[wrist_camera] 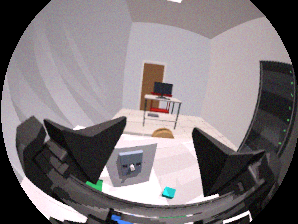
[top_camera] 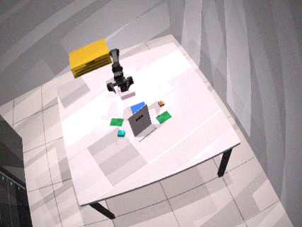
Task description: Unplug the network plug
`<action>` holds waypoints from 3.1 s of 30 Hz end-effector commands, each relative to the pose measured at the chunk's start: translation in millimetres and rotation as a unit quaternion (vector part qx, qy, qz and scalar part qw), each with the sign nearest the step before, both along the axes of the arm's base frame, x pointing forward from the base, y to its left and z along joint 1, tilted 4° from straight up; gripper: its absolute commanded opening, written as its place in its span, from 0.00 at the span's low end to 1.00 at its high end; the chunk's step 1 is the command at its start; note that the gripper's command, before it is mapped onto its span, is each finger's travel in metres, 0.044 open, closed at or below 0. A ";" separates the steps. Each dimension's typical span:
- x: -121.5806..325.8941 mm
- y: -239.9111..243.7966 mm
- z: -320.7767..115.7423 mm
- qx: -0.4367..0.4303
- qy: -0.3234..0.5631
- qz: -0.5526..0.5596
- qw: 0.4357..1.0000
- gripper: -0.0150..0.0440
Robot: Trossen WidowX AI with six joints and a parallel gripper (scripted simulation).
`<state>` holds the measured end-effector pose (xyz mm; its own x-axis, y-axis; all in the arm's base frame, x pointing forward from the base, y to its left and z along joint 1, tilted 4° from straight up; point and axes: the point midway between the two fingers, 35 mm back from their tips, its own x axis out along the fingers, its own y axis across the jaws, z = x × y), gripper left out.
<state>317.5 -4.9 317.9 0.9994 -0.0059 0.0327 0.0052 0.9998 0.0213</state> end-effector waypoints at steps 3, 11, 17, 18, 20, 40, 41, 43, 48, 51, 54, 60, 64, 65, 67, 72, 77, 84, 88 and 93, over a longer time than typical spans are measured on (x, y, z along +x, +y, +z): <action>5.1 0.0 -6.3 0.020 0.004 0.012 1.000 0.80; 26.2 -2.7 -42.5 0.133 0.030 0.071 0.988 0.52; 34.6 -7.2 -71.2 0.217 0.058 0.111 0.968 0.52; 35.3 -8.0 -76.0 0.231 0.063 0.117 0.964 0.52; 36.2 -9.7 -85.7 0.259 0.074 0.130 0.954 0.52; 7.2 -23.4 -172.2 0.536 0.201 0.222 0.789 0.52; 4.1 -23.7 -175.9 0.549 0.208 0.225 0.778 0.52; -2.3 -24.2 -182.9 0.573 0.222 0.231 0.754 0.52; -20.4 -24.3 -198.8 0.630 0.258 0.244 0.691 0.52; -29.7 -23.9 -205.3 0.654 0.275 0.248 0.660 0.52; -30.3 -23.8 -205.7 0.655 0.276 0.248 0.658 0.52; -24.0 -21.5 -205.9 0.655 0.277 0.248 0.658 0.52; -7.1 -14.2 -206.3 0.654 0.278 0.248 0.658 0.52; -2.9 -12.1 -206.5 0.654 0.278 0.248 0.658 0.52; 5.3 -7.8 -206.8 0.655 0.277 0.248 0.658 0.52; 22.7 2.9 -207.5 0.655 0.275 0.250 0.658 0.52; 24.2 3.8 -207.6 0.655 0.274 0.250 0.658 0.52; 33.9 8.4 -207.6 0.654 0.275 0.252 0.659 0.52; 39.8 11.0 -207.7 0.654 0.275 0.252 0.659 0.52; 47.2 14.3 -207.8 0.653 0.274 0.252 0.659 0.52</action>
<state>358.3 7.4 109.6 0.7431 0.6680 -0.0393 0.0439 0.0099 0.9990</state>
